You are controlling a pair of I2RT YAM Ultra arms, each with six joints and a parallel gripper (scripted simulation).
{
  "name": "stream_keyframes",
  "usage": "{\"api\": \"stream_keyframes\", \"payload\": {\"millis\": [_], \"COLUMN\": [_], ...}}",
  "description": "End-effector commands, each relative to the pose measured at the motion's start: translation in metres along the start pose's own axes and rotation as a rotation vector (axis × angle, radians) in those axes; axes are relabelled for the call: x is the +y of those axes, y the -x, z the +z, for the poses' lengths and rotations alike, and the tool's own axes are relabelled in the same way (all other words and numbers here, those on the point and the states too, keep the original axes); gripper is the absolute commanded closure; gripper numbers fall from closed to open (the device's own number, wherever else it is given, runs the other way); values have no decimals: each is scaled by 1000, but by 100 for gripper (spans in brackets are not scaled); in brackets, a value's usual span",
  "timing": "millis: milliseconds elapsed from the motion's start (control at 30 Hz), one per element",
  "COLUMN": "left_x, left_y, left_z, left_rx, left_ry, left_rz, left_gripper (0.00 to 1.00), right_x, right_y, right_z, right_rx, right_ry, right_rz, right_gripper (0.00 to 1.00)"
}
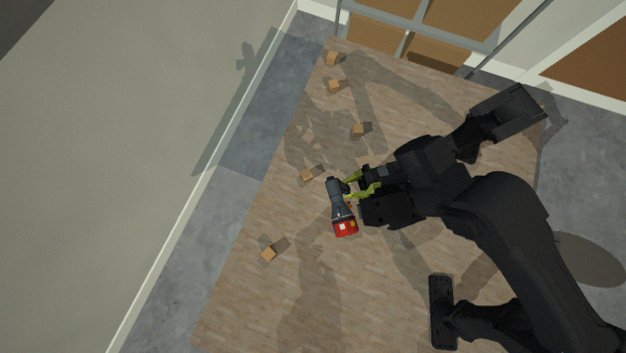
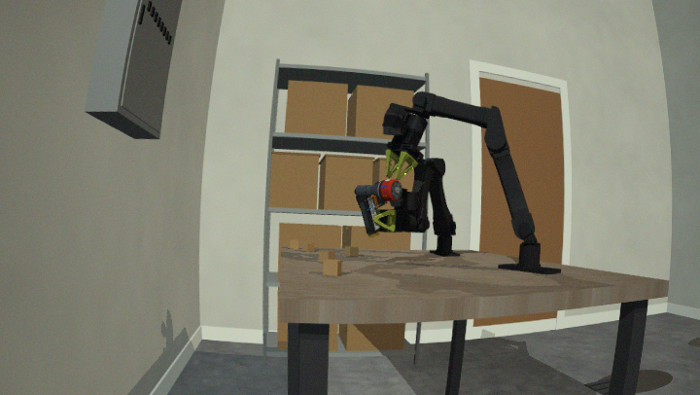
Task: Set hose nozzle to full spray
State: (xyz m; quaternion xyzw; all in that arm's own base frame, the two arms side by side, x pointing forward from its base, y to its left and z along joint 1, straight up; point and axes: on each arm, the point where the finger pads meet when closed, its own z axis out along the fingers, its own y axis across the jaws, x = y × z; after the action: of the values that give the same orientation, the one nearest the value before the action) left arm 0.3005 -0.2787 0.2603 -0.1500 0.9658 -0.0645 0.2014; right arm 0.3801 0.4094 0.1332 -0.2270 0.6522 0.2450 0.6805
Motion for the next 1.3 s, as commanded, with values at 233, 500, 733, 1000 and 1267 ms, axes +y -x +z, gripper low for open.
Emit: {"api": "stream_keyframes", "payload": {"millis": [233, 500, 733, 1000, 1267], "left_x": [7, 3, 6, 5, 4], "left_y": [13, 10, 13, 11, 12], "left_z": [-9, -2, 8, 18, 28], "left_rx": [-44, -43, -44, -33, -35], "left_ry": [-22, -30, -26, -35, -33], "left_rz": [-14, -4, -13, -13, -12], "left_gripper": [63, 63, 63, 63, 63], "right_x": [-4, -4, -4, -4, -4], "right_y": [67, 67, 67, 67, 67], "right_z": [8, 8, 8, 8, 8], "right_rx": [-176, -176, -176, -176, -176], "right_ry": [-9, -9, -9, -9, -9], "right_rz": [42, 42, 42, 42, 42], "right_gripper": [65, 65, 65, 65, 65]}}
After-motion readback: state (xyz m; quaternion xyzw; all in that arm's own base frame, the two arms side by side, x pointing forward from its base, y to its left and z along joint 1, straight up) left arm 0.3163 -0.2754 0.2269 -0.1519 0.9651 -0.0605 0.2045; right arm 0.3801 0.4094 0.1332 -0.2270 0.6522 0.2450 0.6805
